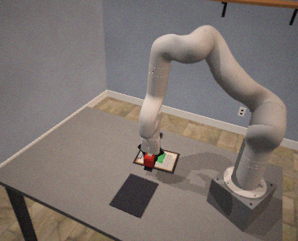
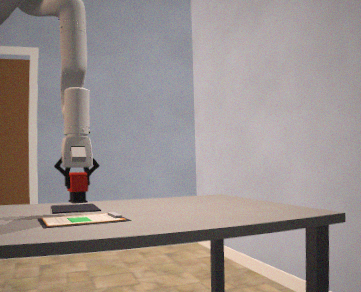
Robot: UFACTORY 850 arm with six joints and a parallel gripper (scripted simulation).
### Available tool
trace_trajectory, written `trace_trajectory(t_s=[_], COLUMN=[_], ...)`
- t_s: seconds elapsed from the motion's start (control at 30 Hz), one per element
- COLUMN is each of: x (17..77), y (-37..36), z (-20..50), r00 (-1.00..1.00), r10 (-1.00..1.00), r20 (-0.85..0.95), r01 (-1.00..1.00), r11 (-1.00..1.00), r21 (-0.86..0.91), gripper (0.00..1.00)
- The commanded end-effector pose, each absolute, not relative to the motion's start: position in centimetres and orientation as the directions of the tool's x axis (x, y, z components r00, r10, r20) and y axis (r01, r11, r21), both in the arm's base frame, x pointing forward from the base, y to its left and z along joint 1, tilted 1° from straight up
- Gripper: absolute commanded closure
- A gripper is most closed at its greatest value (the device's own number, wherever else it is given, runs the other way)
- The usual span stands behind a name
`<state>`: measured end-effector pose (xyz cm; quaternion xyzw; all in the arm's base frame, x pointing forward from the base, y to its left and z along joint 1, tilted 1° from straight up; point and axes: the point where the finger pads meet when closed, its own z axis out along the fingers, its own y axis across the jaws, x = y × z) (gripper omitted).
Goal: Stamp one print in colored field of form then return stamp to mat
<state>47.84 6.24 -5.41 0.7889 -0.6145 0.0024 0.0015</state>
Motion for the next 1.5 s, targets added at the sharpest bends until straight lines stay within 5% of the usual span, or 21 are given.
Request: trace_trajectory(t_s=[0.0,0.2,0.7,1.47], x=[48.4,49.0,49.9,49.2], y=[0.6,-7.0,-13.1,-7.5], z=[-5.3,-5.3,-5.4,-5.4], r00=[0.253,0.253,0.253,0.253], r10=[-0.967,-0.967,-0.967,-0.967], r20=[-0.005,-0.005,-0.013,-0.013], r01=[-0.967,-0.967,-0.967,-0.967], r11=[-0.253,-0.253,-0.253,-0.253], r21=[-0.006,-0.006,-0.008,-0.008], gripper=[0.65,0.65,0.65,0.65])
